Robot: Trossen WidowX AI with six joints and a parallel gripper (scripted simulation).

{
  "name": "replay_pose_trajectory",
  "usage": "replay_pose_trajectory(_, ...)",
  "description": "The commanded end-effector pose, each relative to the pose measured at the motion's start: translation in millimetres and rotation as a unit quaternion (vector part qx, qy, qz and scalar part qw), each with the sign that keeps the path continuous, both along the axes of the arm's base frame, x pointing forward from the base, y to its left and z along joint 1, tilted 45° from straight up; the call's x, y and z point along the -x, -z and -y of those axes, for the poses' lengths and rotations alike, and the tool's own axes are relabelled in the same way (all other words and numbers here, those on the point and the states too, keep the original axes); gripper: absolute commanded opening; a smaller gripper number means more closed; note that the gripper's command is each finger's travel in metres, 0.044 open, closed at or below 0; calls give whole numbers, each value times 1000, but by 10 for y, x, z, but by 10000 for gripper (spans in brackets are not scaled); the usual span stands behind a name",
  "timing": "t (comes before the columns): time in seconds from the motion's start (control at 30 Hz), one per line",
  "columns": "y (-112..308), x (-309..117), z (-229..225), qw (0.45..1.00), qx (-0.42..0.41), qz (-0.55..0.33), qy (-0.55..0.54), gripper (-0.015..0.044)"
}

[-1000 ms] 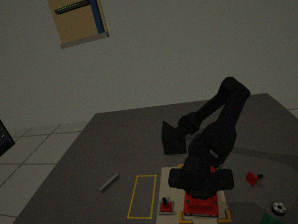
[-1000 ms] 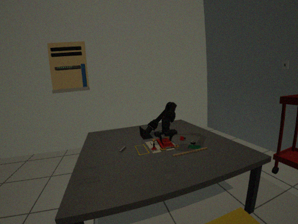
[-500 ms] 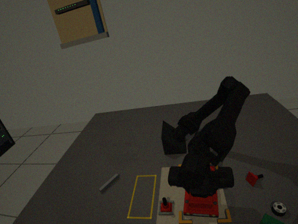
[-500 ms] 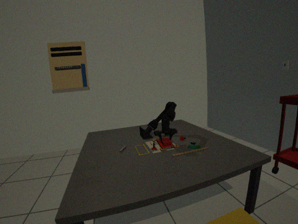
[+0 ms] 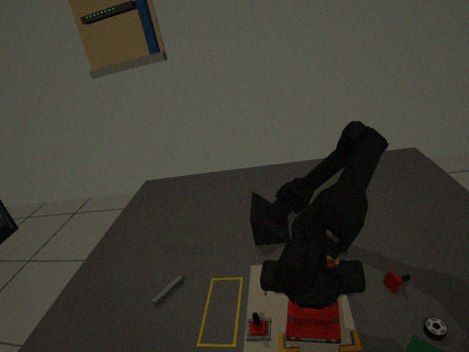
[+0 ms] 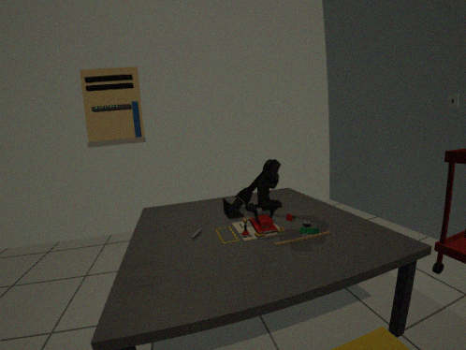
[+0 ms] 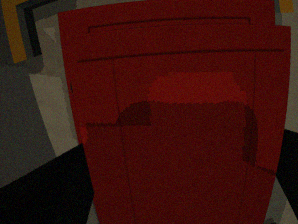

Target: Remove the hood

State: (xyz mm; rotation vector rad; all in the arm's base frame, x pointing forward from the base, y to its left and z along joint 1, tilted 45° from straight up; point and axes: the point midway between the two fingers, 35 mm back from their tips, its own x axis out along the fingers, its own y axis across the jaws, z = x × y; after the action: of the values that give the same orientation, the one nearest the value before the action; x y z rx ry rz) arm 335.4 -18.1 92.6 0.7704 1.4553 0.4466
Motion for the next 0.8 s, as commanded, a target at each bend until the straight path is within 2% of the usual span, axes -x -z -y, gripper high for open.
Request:
replay_pose_trajectory(0.0, -28, -6, 28, 1000, 2, 3, -2, 0)
replay_pose_trajectory(0.33, -94, 0, 95, 1000, 2, 2, -2, 0)
replay_pose_trajectory(0.77, -384, 44, 381, 1000, 3, 2, -2, 0)
